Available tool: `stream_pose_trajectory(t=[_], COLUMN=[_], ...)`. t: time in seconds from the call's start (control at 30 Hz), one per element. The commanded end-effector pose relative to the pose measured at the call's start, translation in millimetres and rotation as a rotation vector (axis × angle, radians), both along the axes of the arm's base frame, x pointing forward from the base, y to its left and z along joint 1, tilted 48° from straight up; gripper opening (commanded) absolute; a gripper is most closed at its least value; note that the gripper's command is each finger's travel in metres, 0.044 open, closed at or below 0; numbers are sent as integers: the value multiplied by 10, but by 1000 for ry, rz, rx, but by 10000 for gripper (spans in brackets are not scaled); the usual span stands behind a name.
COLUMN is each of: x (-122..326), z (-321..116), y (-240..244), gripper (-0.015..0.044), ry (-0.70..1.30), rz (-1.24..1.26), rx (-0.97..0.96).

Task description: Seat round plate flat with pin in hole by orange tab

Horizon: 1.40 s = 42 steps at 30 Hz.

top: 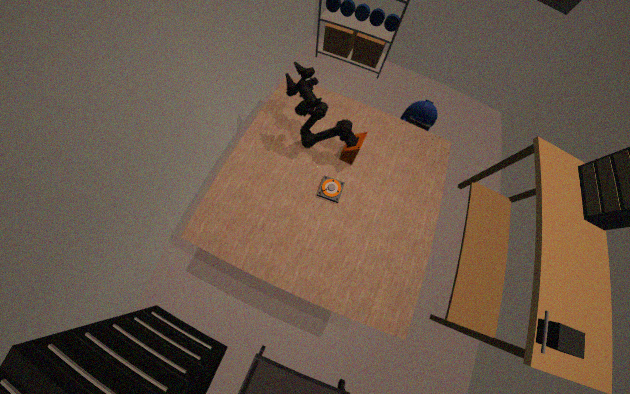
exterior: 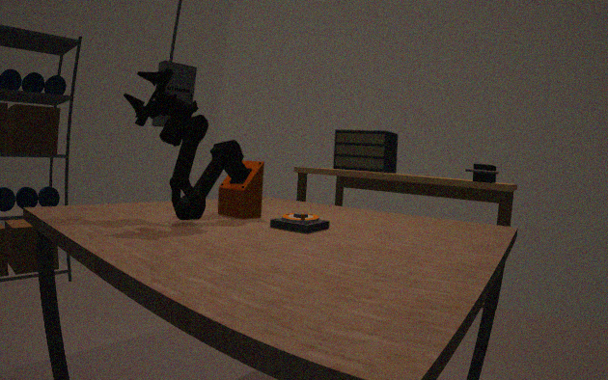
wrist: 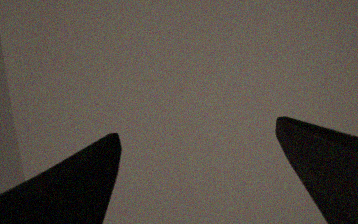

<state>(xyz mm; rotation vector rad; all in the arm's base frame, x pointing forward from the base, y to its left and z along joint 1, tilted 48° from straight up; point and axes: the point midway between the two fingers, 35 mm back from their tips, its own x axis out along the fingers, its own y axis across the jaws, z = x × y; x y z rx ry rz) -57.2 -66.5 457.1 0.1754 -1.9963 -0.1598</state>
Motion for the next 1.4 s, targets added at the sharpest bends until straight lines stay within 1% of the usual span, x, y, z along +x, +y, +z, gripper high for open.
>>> stream_pose_trajectory(t=[0.0,0.07,0.13,0.23,0.3,0.37,0.47,0.5,0.57,0.63,0.7,0.77,0.83,0.87,0.93,1.03,1.07,1.1,1.17,1.3,1.37], x=[-2,-1,74,243,316,566,935,1071,1201,1583,1901,2214,2354,2527,2891,3281,3310,3393,3656,3921,3951], z=[18,144,261,286,274,193,11,-67,-147,-402,-637,-890,-1008,-1160,-1507,-1935,-1971,-2078,-2466,-3026,-3139], y=[44,408,973,1541,1716,2175,2640,2772,2881,3129,3263,3337,3353,3357,3306,3142,3123,3064,2799,2277,2157], gripper=[374,321,269,190,137,85,6,0,0,0,0,0,0,0,0,0,0,0,0,0,0], ry=[2,24,90,195,236,368,555,623,688,882,1048,1220,1298,1398,1622,1893,1915,1981,2220,2568,2639], rz=[2,14,29,37,39,39,35,32,30,21,11,-1,-6,-12,-30,-58,-62,-77,-137,-253,-280], rx=[-20,-177,-404,-620,-684,-851,-1018,-1066,-1107,-1200,-1255,-1289,-1297,-1303,-1291,-1234,-1228,-1208,-1114,-905,-850])
